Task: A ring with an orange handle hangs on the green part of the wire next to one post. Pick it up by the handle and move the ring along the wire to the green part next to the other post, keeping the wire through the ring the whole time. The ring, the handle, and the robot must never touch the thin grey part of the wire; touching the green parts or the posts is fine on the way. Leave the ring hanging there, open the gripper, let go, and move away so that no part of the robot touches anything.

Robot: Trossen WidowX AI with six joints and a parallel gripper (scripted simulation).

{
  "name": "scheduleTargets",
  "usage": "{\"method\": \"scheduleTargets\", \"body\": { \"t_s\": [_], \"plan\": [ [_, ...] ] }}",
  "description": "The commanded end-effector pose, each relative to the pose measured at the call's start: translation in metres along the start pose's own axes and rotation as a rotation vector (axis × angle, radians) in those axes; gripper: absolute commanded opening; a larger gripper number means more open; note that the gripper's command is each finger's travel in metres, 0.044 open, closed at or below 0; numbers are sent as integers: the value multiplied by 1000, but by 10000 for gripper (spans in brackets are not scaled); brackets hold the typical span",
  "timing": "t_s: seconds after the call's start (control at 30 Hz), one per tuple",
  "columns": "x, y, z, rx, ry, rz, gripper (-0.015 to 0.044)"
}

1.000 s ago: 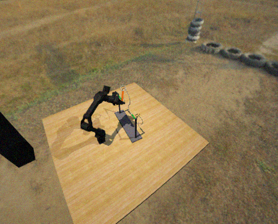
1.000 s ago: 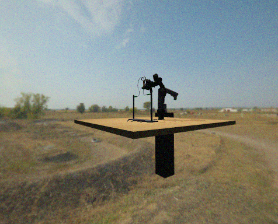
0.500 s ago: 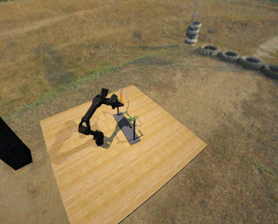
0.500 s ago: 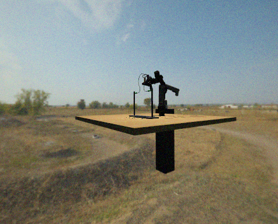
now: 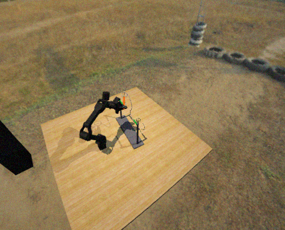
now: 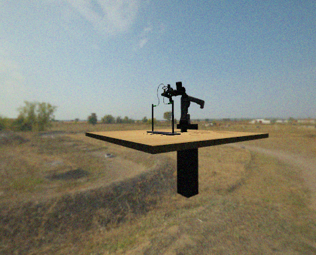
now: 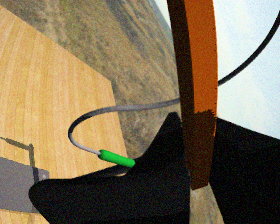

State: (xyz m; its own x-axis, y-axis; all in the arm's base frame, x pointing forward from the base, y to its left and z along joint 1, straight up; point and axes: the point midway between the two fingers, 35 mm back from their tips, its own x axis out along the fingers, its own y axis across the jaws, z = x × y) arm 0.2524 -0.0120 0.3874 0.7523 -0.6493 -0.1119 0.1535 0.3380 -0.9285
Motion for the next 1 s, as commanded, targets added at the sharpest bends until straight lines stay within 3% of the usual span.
{"method": "scheduleTargets", "body": {
  "t_s": [0.0, 0.97],
  "plan": [
    [0, -3, -2, -32, -3, -29, -150],
    [0, -16, 1, -340, -43, -235, -150]
  ]
}}
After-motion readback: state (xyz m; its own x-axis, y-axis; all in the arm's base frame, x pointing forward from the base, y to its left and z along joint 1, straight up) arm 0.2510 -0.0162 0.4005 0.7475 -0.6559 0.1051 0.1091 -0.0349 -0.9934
